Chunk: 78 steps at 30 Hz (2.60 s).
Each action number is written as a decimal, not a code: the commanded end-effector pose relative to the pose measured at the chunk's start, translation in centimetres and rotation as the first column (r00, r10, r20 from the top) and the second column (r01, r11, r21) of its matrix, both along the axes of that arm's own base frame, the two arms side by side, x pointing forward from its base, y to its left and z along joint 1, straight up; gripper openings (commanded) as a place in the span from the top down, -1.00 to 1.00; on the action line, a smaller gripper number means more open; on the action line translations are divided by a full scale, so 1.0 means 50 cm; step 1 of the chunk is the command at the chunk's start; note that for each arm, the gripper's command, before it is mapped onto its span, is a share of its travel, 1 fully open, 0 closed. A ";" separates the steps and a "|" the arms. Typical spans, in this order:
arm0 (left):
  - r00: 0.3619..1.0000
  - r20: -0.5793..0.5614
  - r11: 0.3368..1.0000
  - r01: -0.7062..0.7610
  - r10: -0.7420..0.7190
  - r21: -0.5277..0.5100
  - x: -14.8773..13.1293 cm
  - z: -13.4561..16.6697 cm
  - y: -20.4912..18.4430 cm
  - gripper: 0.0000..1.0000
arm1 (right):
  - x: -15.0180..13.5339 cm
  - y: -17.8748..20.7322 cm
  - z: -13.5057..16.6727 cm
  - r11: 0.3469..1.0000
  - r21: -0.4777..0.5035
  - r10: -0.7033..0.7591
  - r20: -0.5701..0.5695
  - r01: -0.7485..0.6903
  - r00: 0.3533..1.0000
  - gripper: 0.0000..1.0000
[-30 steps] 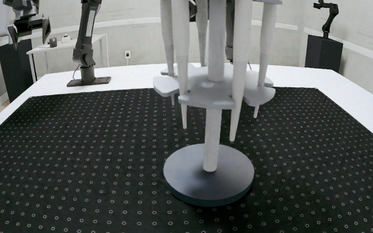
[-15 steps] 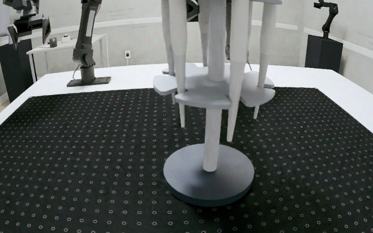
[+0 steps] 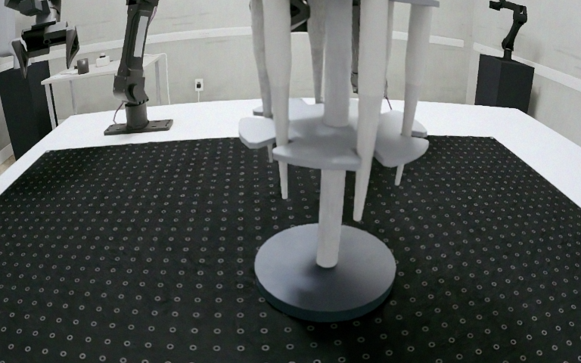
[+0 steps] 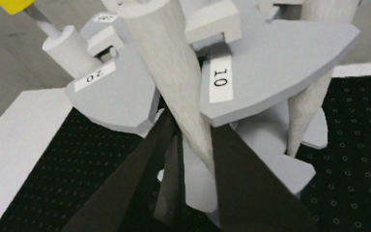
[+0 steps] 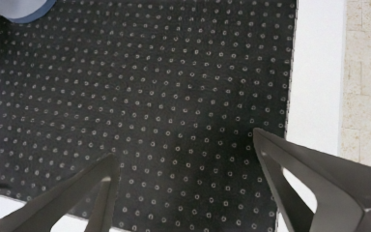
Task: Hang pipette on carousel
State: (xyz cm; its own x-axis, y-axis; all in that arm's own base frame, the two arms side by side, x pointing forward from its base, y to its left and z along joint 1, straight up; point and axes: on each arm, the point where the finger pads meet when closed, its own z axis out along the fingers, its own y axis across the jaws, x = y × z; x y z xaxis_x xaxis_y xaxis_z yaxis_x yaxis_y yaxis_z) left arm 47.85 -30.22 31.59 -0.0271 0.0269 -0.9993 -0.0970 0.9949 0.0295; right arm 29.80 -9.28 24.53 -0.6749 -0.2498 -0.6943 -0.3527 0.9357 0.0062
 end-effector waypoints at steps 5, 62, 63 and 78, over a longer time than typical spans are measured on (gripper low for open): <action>0.988 0.043 0.988 -0.149 0.151 -0.048 -0.004 0.062 0.018 0.77 | 0.008 -0.007 0.015 1.000 -0.005 0.003 0.028 -0.003 1.000 -1.00; 0.943 0.031 0.943 -0.331 0.333 -0.040 0.003 0.041 0.015 0.77 | 0.008 -0.007 0.015 1.000 -0.005 0.003 0.028 -0.003 1.000 -1.00; 0.942 0.043 0.941 -0.331 0.334 -0.072 -0.007 0.076 0.027 0.77 | 0.008 -0.007 0.015 1.000 -0.005 0.003 0.028 -0.003 1.000 -1.00; 0.941 0.053 0.939 -0.329 0.335 -0.096 -0.007 0.082 0.027 0.77 | 0.008 -0.007 0.015 1.000 -0.005 0.003 0.028 -0.003 1.000 -1.00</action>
